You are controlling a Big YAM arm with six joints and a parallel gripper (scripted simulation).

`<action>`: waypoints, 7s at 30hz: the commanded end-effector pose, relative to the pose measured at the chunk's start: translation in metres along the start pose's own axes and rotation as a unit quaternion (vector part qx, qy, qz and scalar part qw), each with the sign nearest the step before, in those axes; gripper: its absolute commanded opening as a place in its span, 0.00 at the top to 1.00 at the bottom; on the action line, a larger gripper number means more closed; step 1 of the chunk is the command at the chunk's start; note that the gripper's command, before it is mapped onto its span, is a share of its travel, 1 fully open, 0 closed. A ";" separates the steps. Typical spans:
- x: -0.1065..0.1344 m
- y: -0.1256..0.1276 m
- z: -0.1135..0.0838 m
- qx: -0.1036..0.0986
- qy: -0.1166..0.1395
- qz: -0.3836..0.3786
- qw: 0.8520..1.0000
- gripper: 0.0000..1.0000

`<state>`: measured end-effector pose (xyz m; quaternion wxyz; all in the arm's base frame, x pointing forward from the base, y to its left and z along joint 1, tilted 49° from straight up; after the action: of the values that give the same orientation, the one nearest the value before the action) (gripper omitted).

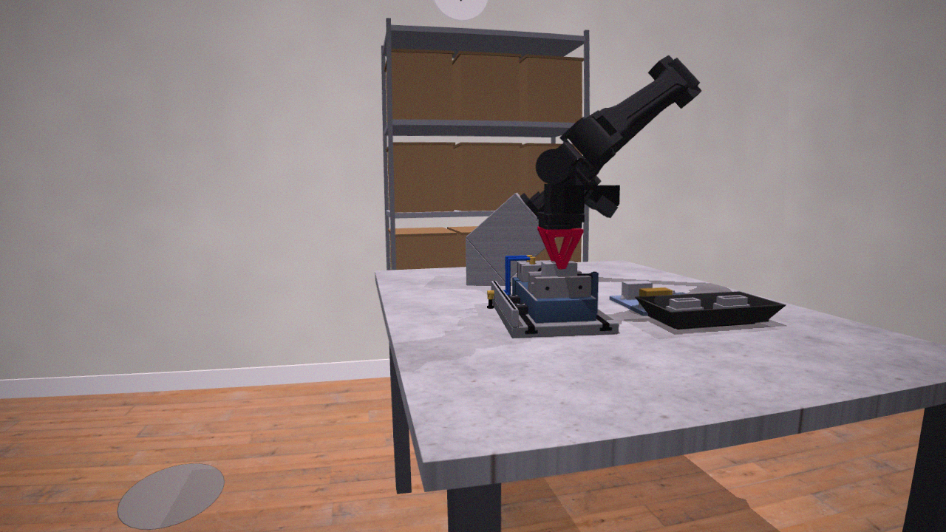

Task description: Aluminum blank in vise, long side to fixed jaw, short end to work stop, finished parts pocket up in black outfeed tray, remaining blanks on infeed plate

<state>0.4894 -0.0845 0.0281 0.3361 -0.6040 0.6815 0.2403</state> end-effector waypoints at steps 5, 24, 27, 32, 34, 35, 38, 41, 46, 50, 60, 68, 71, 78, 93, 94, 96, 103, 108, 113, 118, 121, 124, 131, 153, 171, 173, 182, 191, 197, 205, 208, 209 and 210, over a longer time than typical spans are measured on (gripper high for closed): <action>-0.009 -0.014 -0.007 0.011 0.002 -0.017 1.000 1.00; -0.007 -0.007 0.005 0.003 0.000 -0.011 1.000 1.00; -0.007 -0.007 0.005 0.003 0.000 -0.010 1.000 1.00; -0.007 -0.007 0.006 0.002 0.000 -0.010 1.000 1.00; -0.007 -0.007 0.005 0.002 0.000 -0.010 1.000 1.00; -0.007 -0.007 0.005 0.002 0.000 -0.010 1.000 1.00; -0.007 -0.007 0.005 0.003 0.000 -0.010 1.000 1.00; -0.007 -0.007 0.005 0.003 0.000 -0.011 1.000 1.00; -0.007 -0.007 0.005 0.003 0.000 -0.011 1.000 1.00; -0.007 -0.007 0.005 0.003 0.000 -0.011 1.000 1.00; -0.007 -0.007 0.005 0.003 0.000 -0.011 1.000 0.36; -0.007 -0.006 0.005 0.003 0.000 -0.011 1.000 0.36; -0.007 -0.006 0.005 0.002 0.000 -0.011 1.000 0.36; -0.007 -0.006 0.005 0.002 0.000 -0.010 1.000 0.36; -0.007 -0.006 0.005 0.002 0.000 -0.010 1.000 0.36; -0.007 -0.006 0.005 0.002 0.000 -0.010 1.000 0.36; -0.007 -0.006 0.004 0.002 0.000 -0.010 1.000 0.36; -0.005 -0.009 -0.009 0.009 0.001 -0.011 1.000 0.36; -0.005 -0.013 -0.027 0.018 0.004 -0.013 1.000 0.36; -0.004 -0.014 -0.044 0.022 0.006 -0.014 1.000 0.36; -0.004 -0.014 -0.055 0.023 0.006 -0.015 1.000 0.36; 0.001 -0.013 -0.060 0.019 0.005 -0.010 1.000 0.36; 0.003 -0.012 -0.067 0.018 0.005 -0.008 1.000 0.36; -0.002 -0.013 -0.087 0.022 0.007 -0.013 1.000 0.36; 0.007 -0.003 -0.080 0.010 0.001 0.003 1.000 1.00; 0.008 -0.002 -0.079 0.009 0.001 0.006 1.000 1.00; 0.008 -0.002 -0.079 0.009 0.001 0.006 1.000 1.00; 0.008 -0.002 -0.079 0.009 0.000 0.016 1.000 1.00; 0.008 0.002 -0.079 0.008 0.000 0.087 0.996 1.00; 0.005 0.005 -0.082 0.014 0.000 0.217 0.976 1.00; 0.004 0.008 -0.083 0.015 -0.002 0.380 0.925 1.00; 0.004 0.010 -0.084 0.011 -0.004 0.439 0.898 1.00; 0.004 0.011 -0.084 0.010 -0.004 0.459 0.888 1.00; 0.005 0.012 -0.084 0.009 -0.005 0.479 0.878 1.00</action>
<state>0.4716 -0.1351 0.0743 0.2197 -0.3070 0.8550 0.3555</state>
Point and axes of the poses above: the point where the finger pads meet when closed, its own z axis out along the fingers, its own y axis across the jaws, x = y × z, the point moved 6 cm from there along -z, back along the fingers, and after that the axes turned 5 degrees about z, right-handed, at the moved point
